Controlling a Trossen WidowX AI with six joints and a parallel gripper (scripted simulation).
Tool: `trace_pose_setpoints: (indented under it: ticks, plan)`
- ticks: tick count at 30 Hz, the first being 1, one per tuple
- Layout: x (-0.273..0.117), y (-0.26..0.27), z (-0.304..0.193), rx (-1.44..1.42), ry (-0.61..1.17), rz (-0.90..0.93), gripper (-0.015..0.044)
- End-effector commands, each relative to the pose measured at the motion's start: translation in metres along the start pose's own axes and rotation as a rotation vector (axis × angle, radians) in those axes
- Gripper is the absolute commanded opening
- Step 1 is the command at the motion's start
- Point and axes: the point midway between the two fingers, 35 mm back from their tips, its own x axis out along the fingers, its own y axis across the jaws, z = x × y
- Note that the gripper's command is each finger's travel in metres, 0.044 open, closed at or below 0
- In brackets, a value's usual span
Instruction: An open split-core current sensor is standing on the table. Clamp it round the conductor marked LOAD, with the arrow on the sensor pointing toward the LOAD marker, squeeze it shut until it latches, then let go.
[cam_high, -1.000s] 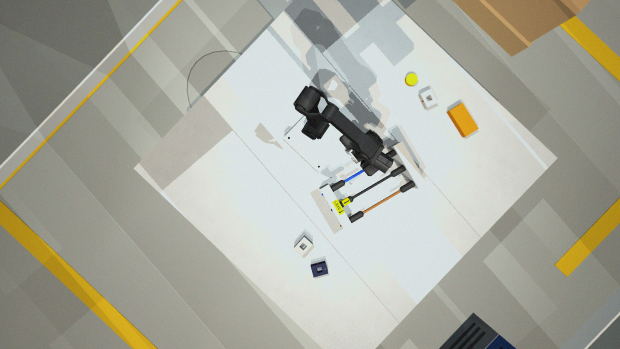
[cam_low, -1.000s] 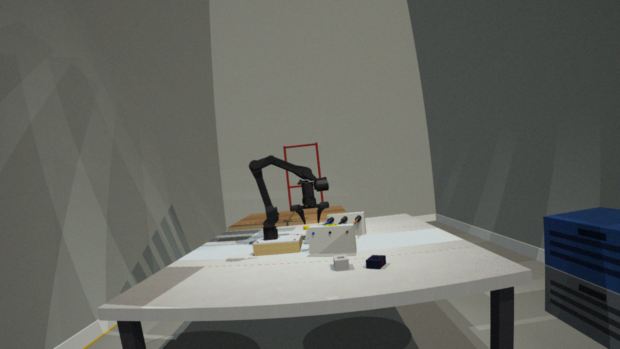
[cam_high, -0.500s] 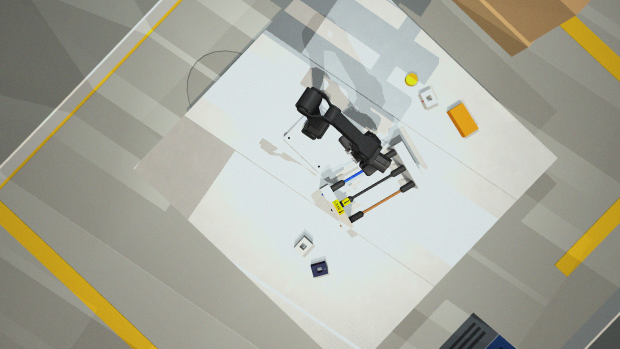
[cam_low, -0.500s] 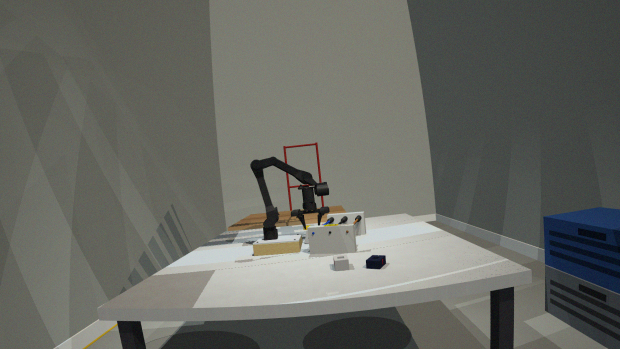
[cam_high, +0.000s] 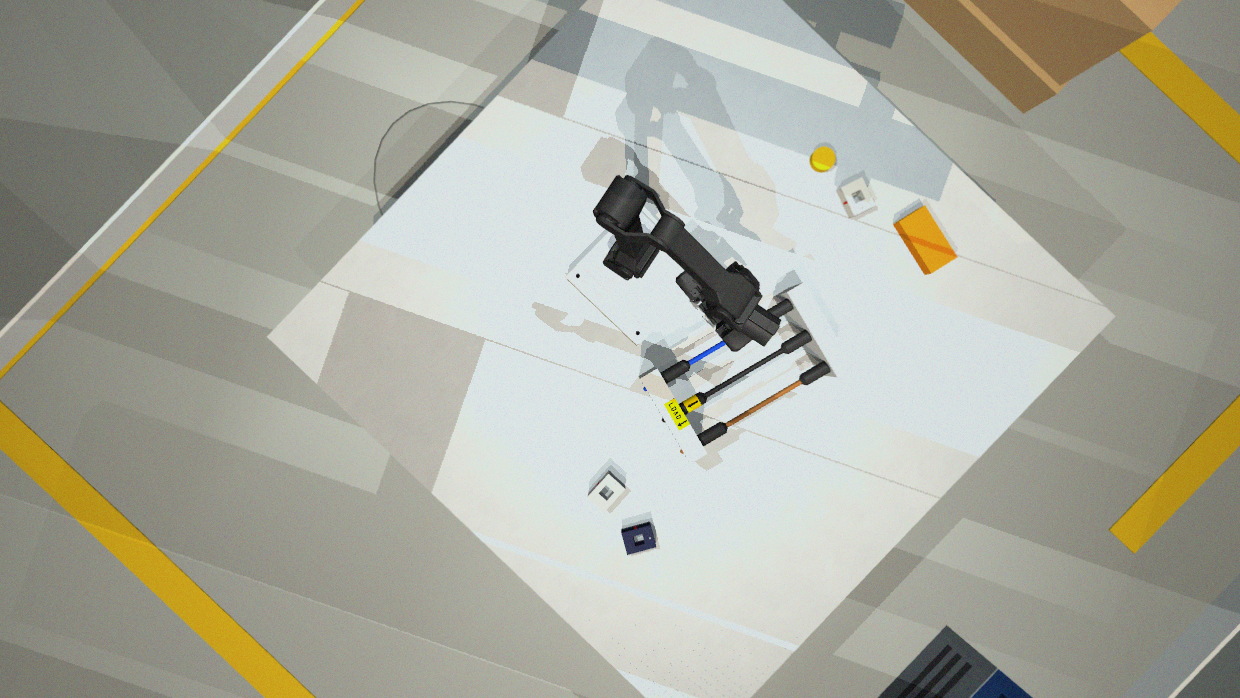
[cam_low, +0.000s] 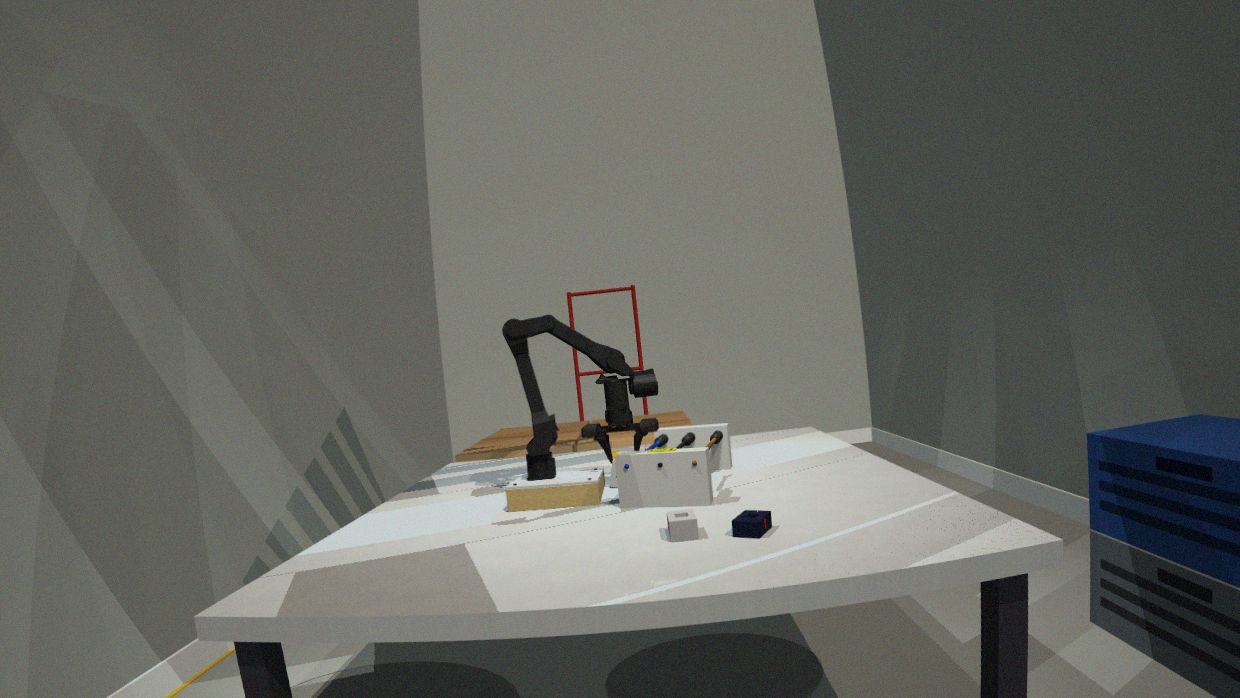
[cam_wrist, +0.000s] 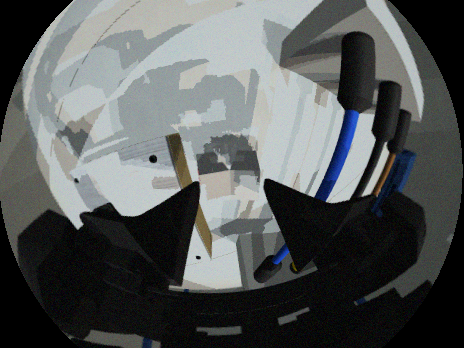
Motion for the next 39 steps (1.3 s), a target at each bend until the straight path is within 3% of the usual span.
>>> trace_pose_setpoints:
  ticks: [1,11,19,39]
  plan:
    - [-0.001,0.000,0.000,0.000,-0.001,-0.002,0.0267]
    - [-0.001,0.000,0.000,0.000,-0.001,-0.002,0.0200]
    - [-0.025,-0.005,0.001,0.000,-0.001,0.000,0.0000]
    - [-0.114,-0.009,0.001,0.002,-0.002,0.007,0.0000]
